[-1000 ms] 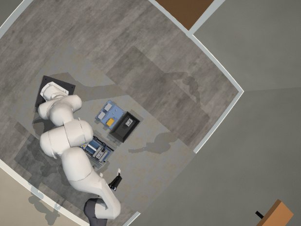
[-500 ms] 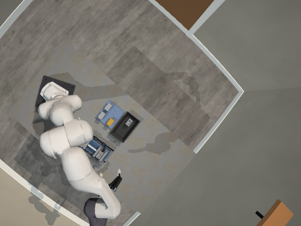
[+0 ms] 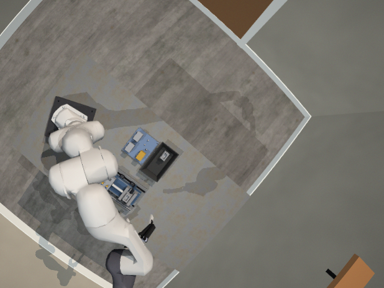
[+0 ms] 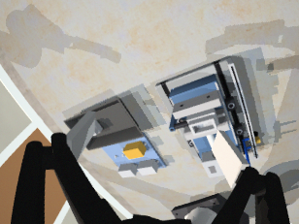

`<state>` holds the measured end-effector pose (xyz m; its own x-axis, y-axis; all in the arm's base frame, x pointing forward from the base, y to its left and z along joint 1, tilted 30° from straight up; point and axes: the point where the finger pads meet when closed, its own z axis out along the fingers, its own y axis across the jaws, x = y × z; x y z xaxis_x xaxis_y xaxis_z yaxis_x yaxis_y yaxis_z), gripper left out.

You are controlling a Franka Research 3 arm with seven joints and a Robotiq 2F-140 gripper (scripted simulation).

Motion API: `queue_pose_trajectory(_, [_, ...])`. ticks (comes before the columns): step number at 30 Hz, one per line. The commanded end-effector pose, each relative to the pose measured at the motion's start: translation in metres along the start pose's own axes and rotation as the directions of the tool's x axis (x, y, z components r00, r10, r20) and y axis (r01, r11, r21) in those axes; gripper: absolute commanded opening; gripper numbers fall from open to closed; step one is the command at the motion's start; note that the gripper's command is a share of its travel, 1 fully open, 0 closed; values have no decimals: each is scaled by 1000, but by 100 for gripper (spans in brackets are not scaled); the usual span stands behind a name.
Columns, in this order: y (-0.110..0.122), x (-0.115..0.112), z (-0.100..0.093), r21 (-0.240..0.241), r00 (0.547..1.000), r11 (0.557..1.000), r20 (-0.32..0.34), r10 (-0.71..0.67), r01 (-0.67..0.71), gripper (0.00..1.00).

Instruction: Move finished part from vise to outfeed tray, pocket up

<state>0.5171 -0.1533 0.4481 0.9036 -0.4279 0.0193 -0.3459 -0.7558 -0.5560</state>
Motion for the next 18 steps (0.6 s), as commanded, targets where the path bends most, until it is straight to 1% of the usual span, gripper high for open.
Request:
queue_pose_trajectory(1, [0, 1, 0, -5, 1000, 1000, -3, 20, -20, 100])
queue_pose_trajectory(7, [0, 1, 0, -5, 1000, 1000, -3, 20, -20, 100])
queue_pose_trajectory(8, [4, -4, 5, -10, 994, 995, -32, 103, -103, 100])
queue_pose_trajectory(18, [4, -4, 5, -10, 994, 995, -32, 103, -103, 100])
